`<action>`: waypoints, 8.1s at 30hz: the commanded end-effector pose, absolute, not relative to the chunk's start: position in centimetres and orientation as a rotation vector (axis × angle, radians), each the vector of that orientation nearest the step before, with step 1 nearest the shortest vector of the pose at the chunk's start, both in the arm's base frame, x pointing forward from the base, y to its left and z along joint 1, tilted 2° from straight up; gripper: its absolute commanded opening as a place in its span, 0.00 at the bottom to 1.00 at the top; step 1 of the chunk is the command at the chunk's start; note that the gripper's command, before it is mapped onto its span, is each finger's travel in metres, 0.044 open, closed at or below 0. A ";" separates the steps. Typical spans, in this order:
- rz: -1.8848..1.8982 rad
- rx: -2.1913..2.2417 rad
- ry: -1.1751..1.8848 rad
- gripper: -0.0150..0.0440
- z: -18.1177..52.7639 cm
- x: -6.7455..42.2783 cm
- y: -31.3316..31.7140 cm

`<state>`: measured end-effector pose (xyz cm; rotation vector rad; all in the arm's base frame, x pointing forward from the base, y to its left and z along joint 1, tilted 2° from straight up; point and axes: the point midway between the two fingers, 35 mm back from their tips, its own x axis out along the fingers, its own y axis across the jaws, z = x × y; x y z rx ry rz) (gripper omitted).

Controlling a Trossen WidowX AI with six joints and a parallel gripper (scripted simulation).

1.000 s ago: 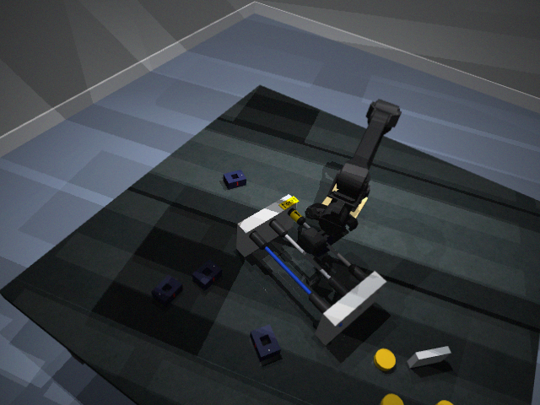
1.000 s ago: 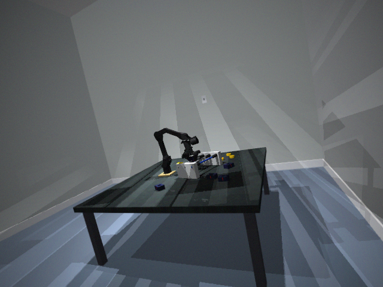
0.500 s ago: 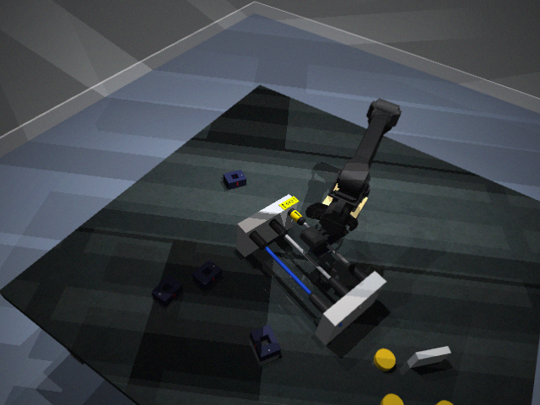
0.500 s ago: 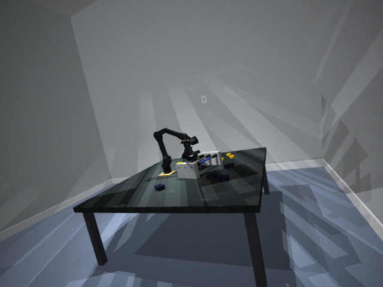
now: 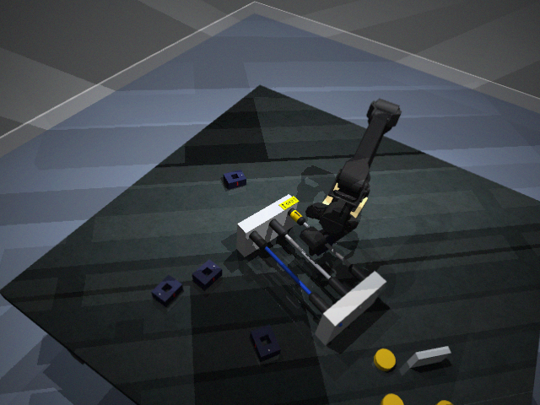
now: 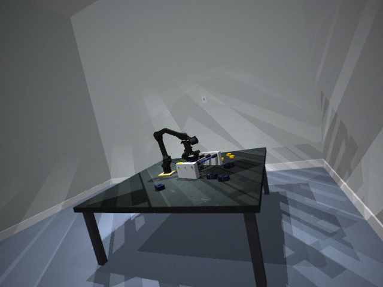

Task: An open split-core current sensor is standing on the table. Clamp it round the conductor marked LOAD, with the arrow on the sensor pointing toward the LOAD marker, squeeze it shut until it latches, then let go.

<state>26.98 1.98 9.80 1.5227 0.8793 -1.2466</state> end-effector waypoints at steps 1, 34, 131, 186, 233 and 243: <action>-1.245 1.523 0.878 0.87 9.8 27.0 2.0; -1.236 1.525 0.873 0.25 9.9 27.0 2.0; -1.364 1.474 1.020 0.46 9.7 26.9 2.0; -1.335 1.482 0.985 0.72 9.6 26.9 2.0; -1.316 1.490 0.963 0.33 9.7 26.9 2.0; -1.305 1.494 0.954 0.25 9.7 27.1 2.0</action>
